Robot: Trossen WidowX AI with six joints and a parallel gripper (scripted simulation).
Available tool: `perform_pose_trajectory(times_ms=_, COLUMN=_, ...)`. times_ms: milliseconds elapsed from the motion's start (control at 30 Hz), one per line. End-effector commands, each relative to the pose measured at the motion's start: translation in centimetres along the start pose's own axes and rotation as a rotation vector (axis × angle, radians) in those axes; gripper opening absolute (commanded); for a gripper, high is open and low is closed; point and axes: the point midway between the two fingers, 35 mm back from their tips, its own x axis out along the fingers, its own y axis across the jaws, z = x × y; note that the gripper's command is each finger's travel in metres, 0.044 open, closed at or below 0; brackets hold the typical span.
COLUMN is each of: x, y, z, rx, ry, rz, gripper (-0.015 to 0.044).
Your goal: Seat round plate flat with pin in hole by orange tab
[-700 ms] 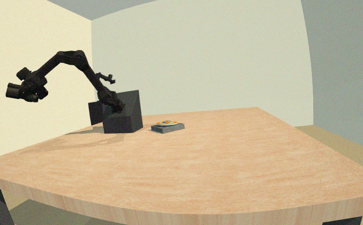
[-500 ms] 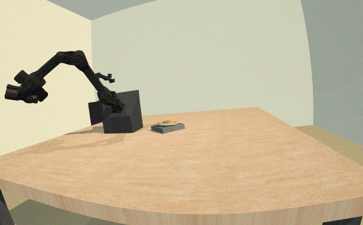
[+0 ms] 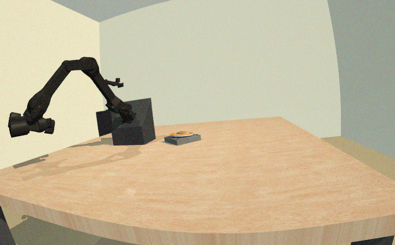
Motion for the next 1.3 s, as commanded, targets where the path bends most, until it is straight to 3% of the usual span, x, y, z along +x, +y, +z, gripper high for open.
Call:
perform_pose_trajectory(times_ms=0, x=-5.2, y=0.2, z=-2.8, rx=-0.129, ry=0.174, rz=0.071, gripper=0.0000)
perform_pose_trajectory(times_ms=167, x=-11.1, y=-0.4, z=-5.4, rx=-0.279, ry=0.368, rz=0.154, gripper=0.0000)
perform_pose_trajectory(times_ms=333, x=-20.2, y=-1.8, z=-6.9, rx=-0.514, ry=0.583, rz=0.332, gripper=0.0000)
perform_pose_trajectory(times_ms=400, x=-21.2, y=-2.2, z=-6.9, rx=-0.549, ry=0.611, rz=0.357, gripper=0.0000)
perform_pose_trajectory(times_ms=600, x=-31.1, y=-5.5, z=-5.9, rx=-0.832, ry=0.810, rz=0.629, gripper=0.0000)
perform_pose_trajectory(times_ms=767, x=-36.6, y=-8.7, z=-4.5, rx=-0.951, ry=0.944, rz=0.782, gripper=0.0000)
perform_pose_trajectory(times_ms=967, x=-42.6, y=-13.1, z=-2.1, rx=-1.157, ry=1.030, rz=1.031, gripper=0.0000)
perform_pose_trajectory(times_ms=1100, x=-47.1, y=-19.5, z=0.0, rx=-1.403, ry=1.052, rz=1.286, gripper=0.0000)
perform_pose_trajectory(times_ms=1267, x=-49.5, y=-26.1, z=2.4, rx=-1.640, ry=1.010, rz=1.542, gripper=0.0000)
